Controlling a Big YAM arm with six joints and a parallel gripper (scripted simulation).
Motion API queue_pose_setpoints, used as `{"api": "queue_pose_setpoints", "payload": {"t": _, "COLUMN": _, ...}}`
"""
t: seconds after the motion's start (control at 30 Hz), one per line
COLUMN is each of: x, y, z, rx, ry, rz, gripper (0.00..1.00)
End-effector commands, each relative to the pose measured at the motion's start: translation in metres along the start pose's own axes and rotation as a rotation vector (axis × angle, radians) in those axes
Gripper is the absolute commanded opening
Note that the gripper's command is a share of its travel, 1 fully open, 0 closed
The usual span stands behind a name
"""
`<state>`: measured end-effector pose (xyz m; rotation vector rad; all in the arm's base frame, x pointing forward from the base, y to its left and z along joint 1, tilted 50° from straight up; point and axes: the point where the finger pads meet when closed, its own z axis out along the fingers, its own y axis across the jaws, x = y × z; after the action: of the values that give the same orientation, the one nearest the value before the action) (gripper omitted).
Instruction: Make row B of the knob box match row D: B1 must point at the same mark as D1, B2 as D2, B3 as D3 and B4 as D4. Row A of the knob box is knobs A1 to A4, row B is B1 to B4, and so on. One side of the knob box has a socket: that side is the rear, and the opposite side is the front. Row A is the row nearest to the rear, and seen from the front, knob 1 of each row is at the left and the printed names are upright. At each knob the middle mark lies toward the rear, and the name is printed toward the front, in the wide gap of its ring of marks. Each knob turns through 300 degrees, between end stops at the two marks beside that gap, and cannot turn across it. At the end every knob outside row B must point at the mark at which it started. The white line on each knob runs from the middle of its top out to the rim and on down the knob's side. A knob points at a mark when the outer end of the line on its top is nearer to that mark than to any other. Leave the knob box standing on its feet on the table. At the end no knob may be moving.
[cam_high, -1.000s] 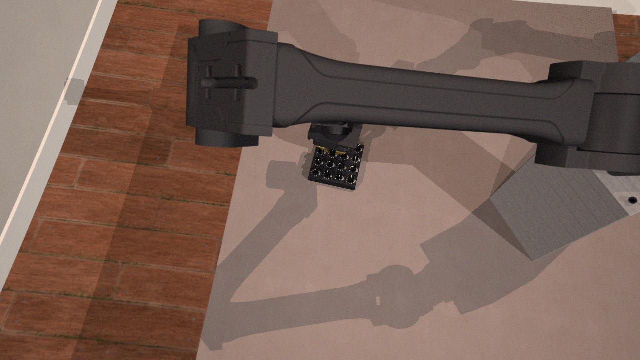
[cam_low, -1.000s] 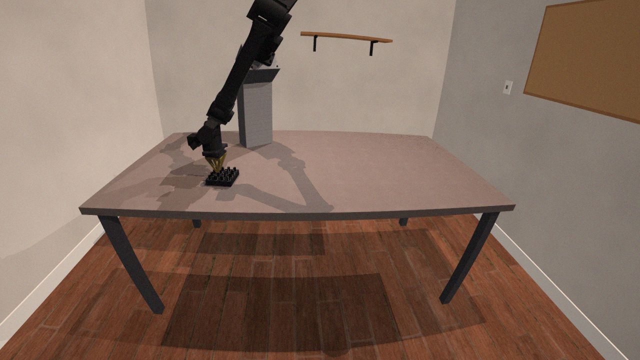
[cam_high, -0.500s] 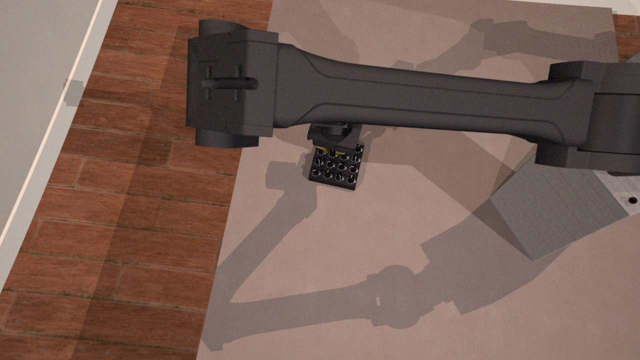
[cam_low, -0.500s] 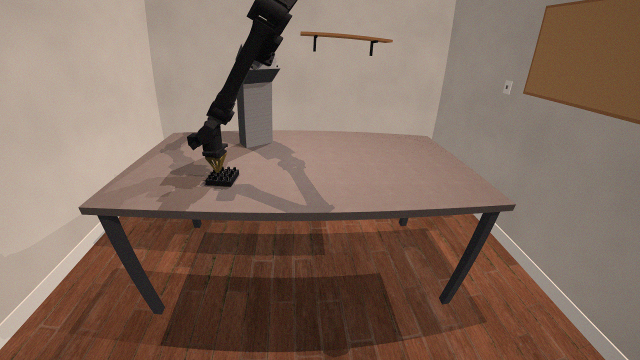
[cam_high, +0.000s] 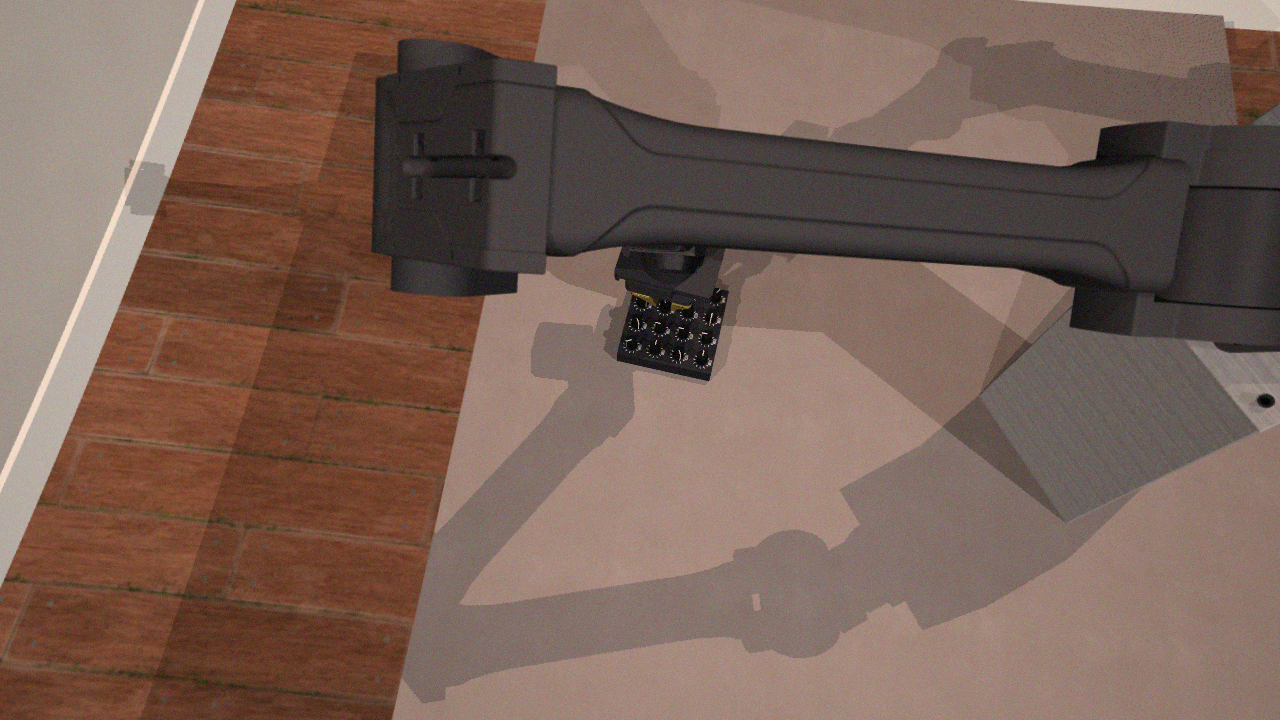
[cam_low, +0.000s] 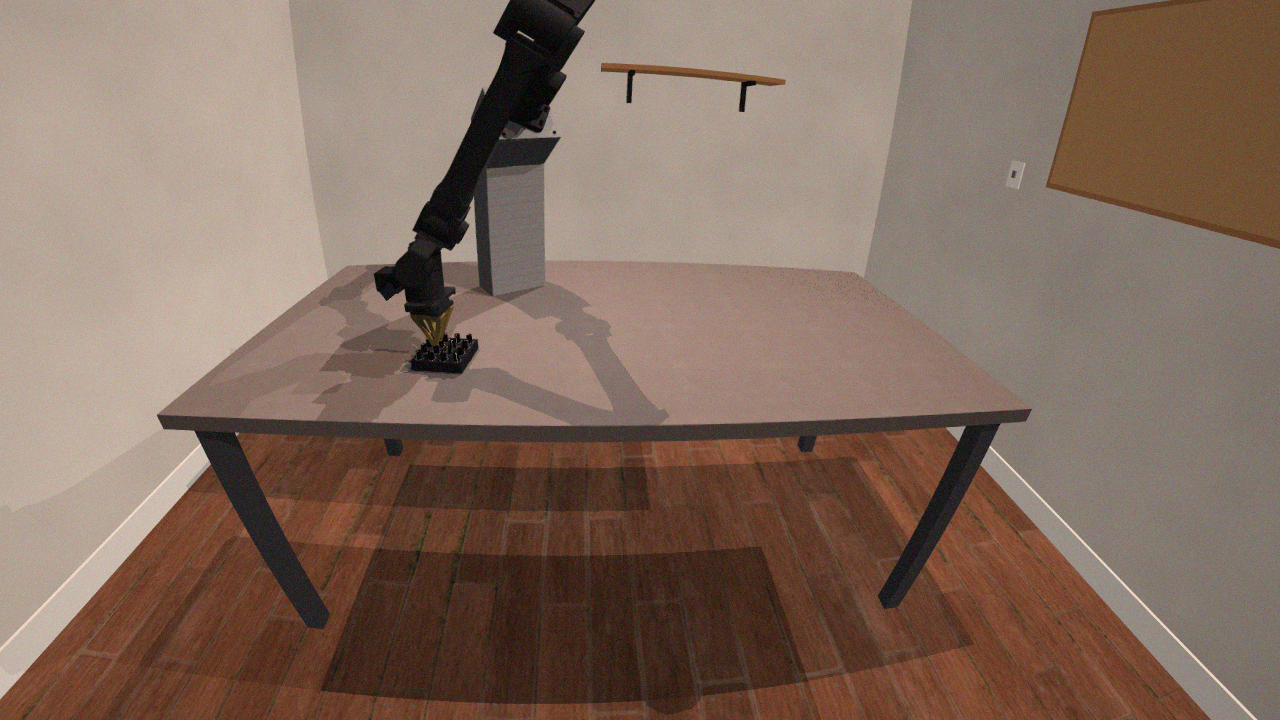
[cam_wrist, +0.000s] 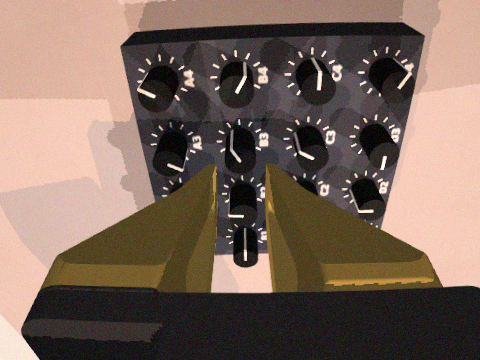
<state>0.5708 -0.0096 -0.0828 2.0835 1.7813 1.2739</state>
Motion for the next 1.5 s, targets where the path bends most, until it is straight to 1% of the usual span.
{"api": "queue_pose_setpoints", "payload": {"t": 0.0, "x": 0.0037, "y": 0.0038, "z": -0.0052, "rx": -0.013, "ry": -0.002, "rz": 0.002, "gripper": 0.18}}
{"api": "queue_pose_setpoints", "payload": {"t": 1.47, "x": 0.0069, "y": 0.0059, "z": -0.0053, "rx": -0.013, "ry": 0.001, "rz": -0.002, "gripper": 0.18}}
